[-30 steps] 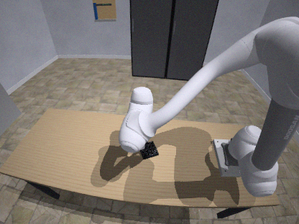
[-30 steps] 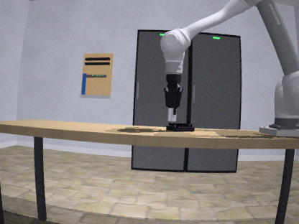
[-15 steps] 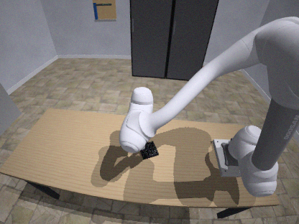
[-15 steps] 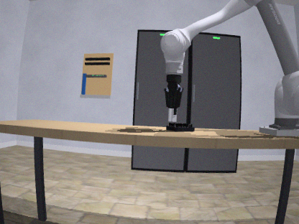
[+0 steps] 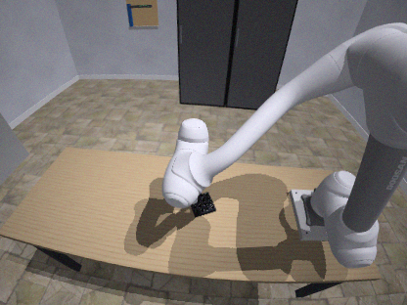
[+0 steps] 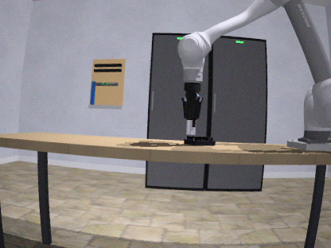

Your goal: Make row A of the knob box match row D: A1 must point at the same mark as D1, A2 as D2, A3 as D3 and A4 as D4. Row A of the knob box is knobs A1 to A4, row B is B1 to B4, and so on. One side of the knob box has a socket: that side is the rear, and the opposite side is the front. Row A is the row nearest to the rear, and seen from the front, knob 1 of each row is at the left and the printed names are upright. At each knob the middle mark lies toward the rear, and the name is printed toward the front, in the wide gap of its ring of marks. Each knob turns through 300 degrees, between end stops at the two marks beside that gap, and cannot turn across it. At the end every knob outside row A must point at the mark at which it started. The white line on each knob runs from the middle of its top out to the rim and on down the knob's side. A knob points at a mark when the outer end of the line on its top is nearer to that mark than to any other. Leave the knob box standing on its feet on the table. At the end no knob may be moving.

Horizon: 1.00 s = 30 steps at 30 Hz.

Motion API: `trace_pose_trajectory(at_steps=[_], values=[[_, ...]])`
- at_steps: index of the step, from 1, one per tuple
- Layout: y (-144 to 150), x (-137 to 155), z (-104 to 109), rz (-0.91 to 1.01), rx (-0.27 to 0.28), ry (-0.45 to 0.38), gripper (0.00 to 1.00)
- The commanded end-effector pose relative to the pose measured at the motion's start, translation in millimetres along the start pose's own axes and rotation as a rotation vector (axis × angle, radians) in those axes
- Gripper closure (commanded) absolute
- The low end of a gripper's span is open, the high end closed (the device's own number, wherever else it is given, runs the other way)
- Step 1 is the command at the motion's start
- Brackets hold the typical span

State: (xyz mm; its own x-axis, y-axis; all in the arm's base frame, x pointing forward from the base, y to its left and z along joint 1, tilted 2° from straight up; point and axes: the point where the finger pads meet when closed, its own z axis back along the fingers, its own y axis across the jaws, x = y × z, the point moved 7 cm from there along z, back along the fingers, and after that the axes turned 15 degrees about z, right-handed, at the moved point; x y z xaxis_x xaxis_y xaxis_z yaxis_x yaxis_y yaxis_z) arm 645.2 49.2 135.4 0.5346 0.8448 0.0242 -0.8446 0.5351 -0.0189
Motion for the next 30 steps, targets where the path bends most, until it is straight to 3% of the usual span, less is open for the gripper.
trace_pose_trajectory(at_steps=[1, 30], values=[[0.6, -2.0, -2.5, 0.000, 0.001, -0.002, 0.88], [0.6, -2.0, -8.5, 0.000, 0.001, -0.002, 0.88]])
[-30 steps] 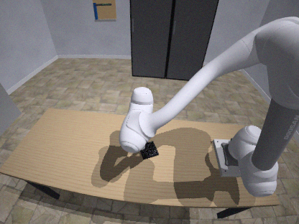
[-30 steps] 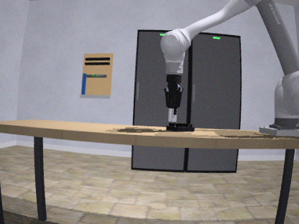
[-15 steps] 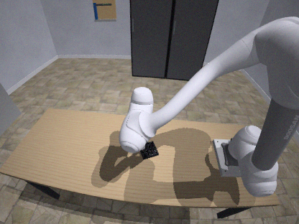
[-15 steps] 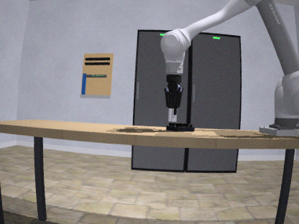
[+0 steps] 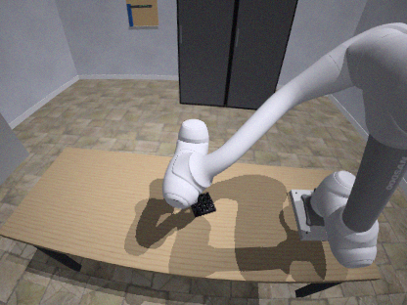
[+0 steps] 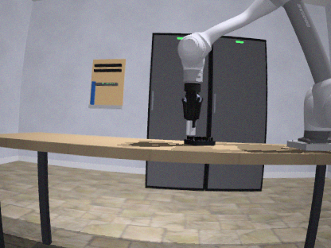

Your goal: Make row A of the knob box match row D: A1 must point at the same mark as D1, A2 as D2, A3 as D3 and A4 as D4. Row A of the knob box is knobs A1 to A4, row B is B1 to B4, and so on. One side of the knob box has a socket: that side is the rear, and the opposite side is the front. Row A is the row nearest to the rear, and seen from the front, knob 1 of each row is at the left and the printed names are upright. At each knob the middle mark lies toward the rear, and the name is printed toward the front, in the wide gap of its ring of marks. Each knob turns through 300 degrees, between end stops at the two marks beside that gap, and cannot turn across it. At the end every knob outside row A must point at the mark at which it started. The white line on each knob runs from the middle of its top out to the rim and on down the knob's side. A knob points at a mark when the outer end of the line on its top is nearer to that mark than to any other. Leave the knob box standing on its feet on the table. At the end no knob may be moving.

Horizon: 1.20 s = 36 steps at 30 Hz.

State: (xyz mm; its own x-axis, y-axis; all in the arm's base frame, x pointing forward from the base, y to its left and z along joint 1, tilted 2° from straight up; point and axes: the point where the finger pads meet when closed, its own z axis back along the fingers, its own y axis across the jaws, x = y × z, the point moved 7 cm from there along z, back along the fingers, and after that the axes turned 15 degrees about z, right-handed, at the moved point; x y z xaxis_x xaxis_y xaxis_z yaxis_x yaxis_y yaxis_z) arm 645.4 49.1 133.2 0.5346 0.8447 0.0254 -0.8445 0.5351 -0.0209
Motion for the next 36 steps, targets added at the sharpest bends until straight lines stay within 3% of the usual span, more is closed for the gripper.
trace_pose_trajectory(at_steps=[1, 36], values=[[0.8, -2.1, -7.2, 0.000, 0.003, 0.000, 0.88], [0.8, -2.1, -14.4, 0.000, 0.003, 0.000, 0.88]])
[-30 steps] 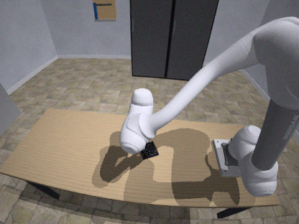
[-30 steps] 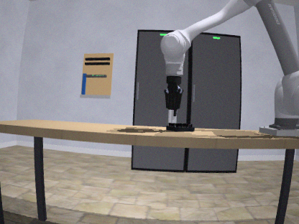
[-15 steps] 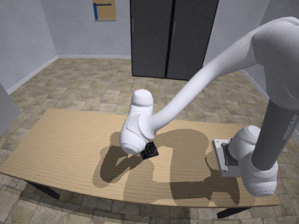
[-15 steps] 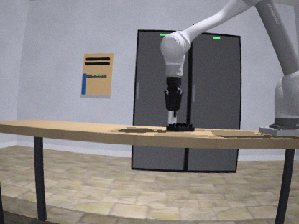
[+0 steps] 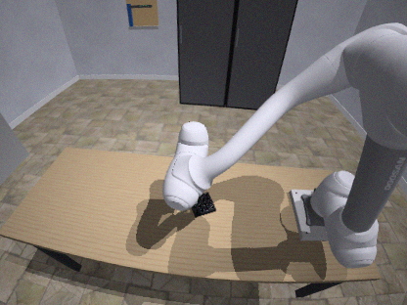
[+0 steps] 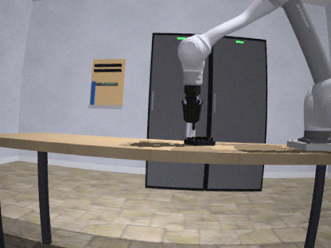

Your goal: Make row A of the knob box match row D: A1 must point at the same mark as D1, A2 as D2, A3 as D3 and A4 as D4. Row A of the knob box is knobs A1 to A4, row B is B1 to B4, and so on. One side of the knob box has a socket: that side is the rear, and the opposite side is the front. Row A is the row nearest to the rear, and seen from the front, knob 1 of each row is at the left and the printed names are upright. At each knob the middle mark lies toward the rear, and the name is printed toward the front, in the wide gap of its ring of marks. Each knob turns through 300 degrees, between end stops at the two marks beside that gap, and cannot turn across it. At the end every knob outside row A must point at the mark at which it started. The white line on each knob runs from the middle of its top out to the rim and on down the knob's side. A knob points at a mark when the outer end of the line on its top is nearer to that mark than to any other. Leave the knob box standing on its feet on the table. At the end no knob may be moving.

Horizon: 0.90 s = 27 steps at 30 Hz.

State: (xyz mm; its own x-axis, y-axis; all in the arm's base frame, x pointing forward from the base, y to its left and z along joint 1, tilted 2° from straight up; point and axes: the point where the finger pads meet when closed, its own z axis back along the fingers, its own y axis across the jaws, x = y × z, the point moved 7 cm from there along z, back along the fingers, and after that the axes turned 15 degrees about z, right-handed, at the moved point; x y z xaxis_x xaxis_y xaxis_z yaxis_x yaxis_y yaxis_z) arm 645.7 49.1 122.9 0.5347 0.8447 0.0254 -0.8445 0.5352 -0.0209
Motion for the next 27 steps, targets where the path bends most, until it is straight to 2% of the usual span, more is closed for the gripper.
trace_pose_trajectory(at_steps=[1, 17, 18, 27], values=[[0.8, -1.9, -4.0, 0.000, 0.003, 0.000, 0.88], [0.8, -1.9, -4.0, 0.000, 0.003, 0.000, 0.88], [0.8, -1.9, -4.0, 0.000, 0.003, 0.000, 0.95], [0.8, -1.9, -4.0, 0.000, 0.003, 0.000, 0.95]])
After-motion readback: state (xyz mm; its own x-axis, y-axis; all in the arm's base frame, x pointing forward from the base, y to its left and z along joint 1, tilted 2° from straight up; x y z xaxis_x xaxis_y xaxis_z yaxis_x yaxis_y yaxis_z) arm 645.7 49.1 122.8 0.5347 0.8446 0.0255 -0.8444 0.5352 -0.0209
